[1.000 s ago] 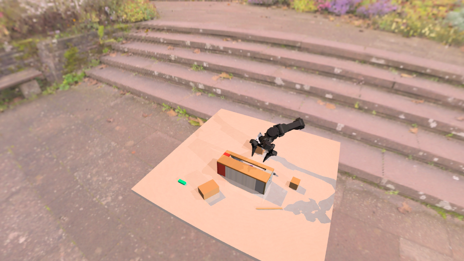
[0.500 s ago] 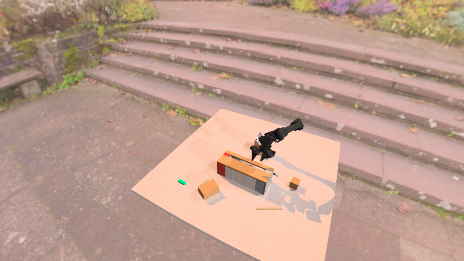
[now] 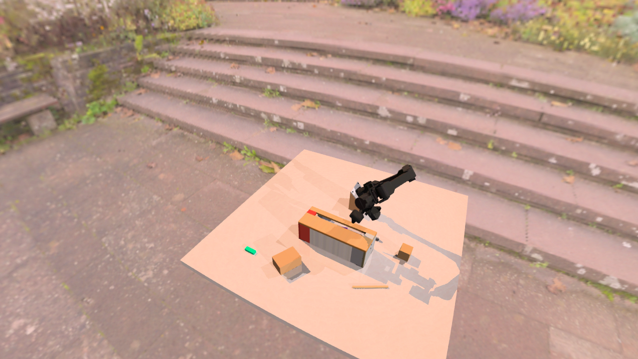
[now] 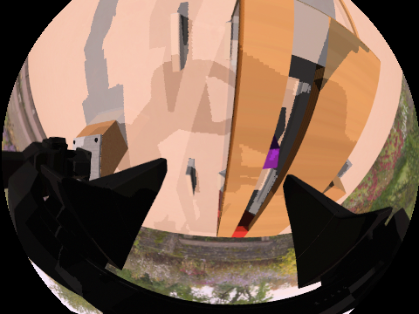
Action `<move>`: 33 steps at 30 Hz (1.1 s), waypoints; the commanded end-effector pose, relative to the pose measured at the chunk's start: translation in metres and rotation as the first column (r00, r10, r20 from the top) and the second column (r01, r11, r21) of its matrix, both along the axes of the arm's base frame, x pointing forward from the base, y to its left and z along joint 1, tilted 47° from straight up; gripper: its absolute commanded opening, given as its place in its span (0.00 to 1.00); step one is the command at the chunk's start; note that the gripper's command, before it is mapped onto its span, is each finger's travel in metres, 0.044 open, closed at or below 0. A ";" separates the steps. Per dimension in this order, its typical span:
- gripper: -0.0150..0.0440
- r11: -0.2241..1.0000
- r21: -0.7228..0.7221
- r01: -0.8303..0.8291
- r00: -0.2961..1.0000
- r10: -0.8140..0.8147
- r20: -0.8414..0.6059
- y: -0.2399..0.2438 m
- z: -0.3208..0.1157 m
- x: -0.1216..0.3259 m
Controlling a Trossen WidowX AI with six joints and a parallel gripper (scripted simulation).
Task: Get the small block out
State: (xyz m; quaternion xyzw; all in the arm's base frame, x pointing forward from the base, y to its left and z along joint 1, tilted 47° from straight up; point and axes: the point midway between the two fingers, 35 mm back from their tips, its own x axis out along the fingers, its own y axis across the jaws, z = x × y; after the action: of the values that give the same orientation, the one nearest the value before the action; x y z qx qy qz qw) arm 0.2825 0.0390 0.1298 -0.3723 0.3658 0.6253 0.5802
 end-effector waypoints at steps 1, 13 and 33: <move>0.93 0.998 -0.008 -0.068 0.998 0.068 -0.011 0.001 -0.001 -0.004; 0.93 0.998 -0.009 -0.068 0.998 0.068 -0.010 0.007 -0.008 -0.004; 0.93 0.998 -0.009 -0.068 0.998 0.068 -0.009 0.029 -0.032 -0.004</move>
State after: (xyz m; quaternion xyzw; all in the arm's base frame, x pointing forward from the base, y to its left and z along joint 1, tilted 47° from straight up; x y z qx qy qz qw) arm 0.2807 0.0626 0.1033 -0.3872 0.3579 0.6426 0.5558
